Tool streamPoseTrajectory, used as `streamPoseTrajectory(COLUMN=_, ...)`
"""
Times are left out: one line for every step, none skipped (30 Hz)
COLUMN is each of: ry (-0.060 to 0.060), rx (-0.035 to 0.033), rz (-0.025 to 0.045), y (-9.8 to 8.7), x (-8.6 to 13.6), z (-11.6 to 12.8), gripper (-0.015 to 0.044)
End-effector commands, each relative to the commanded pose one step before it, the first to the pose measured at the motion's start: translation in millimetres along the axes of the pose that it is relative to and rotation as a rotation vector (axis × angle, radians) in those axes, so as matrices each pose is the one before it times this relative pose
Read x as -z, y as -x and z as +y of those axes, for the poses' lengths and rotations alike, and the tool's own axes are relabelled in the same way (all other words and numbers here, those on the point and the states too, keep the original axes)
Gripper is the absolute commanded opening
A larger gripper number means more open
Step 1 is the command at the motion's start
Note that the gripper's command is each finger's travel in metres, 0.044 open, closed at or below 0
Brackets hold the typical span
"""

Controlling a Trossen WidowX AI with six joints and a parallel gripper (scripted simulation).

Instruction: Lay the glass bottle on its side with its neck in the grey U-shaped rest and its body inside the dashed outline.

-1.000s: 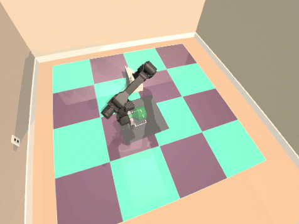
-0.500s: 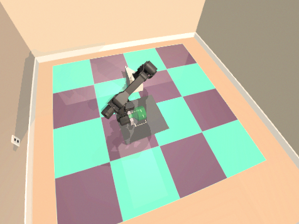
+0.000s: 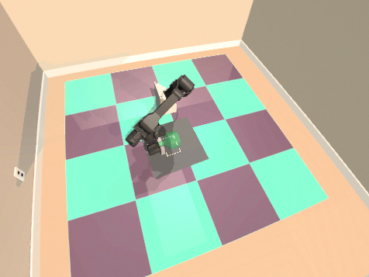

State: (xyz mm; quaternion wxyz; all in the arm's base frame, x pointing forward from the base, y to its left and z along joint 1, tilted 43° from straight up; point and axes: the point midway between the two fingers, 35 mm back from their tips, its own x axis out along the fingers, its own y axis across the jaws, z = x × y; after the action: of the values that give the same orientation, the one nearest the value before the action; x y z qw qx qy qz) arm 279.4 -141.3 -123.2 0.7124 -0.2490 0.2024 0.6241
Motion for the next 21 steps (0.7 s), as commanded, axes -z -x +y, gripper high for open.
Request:
streamPoseTrajectory(ry=-0.0031, rx=-0.00228, rz=-0.00472, y=-2.11, x=-4.30, z=0.63, gripper=0.0113)
streamPoseTrajectory(ry=0.0006, rx=0.00050, rz=0.00096, y=-0.16, x=-0.01, z=0.03, gripper=0.0113)
streamPoseTrajectory(ry=0.0006, rx=0.00051, rz=0.00097, y=-0.16, x=-0.01, z=0.03, gripper=0.0113)
streamPoseTrajectory(ry=0.0006, rx=0.00052, rz=0.00097, y=-0.16, x=-0.01, z=0.03, gripper=0.0113)
streamPoseTrajectory(ry=0.0006, rx=0.00053, rz=0.00098, y=-0.16, x=-0.01, z=0.03, gripper=0.0113)
streamPoseTrajectory(ry=0.0006, rx=0.00054, rz=0.00099, y=-0.16, x=-0.01, z=0.03, gripper=0.0113)
streamPoseTrajectory(ry=0.0030, rx=0.00304, rz=0.00588, y=2.19, x=4.55, z=-0.56, gripper=0.0113)
streamPoseTrajectory(ry=0.0000, rx=0.00000, rz=0.00000, y=0.00, x=0.00, z=0.00, gripper=0.0113)
streamPoseTrajectory(ry=0.0000, rx=0.00000, rz=0.00000, y=0.00, x=0.00, z=0.00, gripper=0.0113)
streamPoseTrajectory(ry=0.0000, rx=0.00000, rz=0.00000, y=0.00, x=0.00, z=0.00, gripper=0.0113)
streamPoseTrajectory(ry=0.0000, rx=0.00000, rz=0.00000, y=0.00, x=0.00, z=0.00, gripper=0.0113)
streamPoseTrajectory(ry=0.0000, rx=0.00000, rz=0.00000, y=0.00, x=0.00, z=0.00, gripper=0.0113)
streamPoseTrajectory(ry=0.0000, rx=0.00000, rz=0.00000, y=0.00, x=0.00, z=0.00, gripper=0.0113)
streamPoseTrajectory(ry=0.0000, rx=0.00000, rz=0.00000, y=0.00, x=0.00, z=0.00, gripper=0.0113)
streamPoseTrajectory(ry=0.0000, rx=0.00000, rz=0.00000, y=0.00, x=0.00, z=0.00, gripper=0.0113)
streamPoseTrajectory(ry=0.0000, rx=0.00000, rz=0.00000, y=0.00, x=0.00, z=0.00, gripper=0.0113)
streamPoseTrajectory(ry=0.0000, rx=0.00000, rz=0.00000, y=0.00, x=0.00, z=0.00, gripper=0.0113)
streamPoseTrajectory(ry=0.0000, rx=0.00000, rz=0.00000, y=0.00, x=0.00, z=0.00, gripper=0.0113)
streamPoseTrajectory(ry=0.0000, rx=0.00000, rz=0.00000, y=0.00, x=0.00, z=0.00, gripper=0.0139)
streamPoseTrajectory(ry=0.0000, rx=0.00000, rz=0.00000, y=0.00, x=0.00, z=0.00, gripper=0.0165)
streamPoseTrajectory(ry=0.0000, rx=0.00000, rz=0.00000, y=0.00, x=0.00, z=0.00, gripper=0.0192)
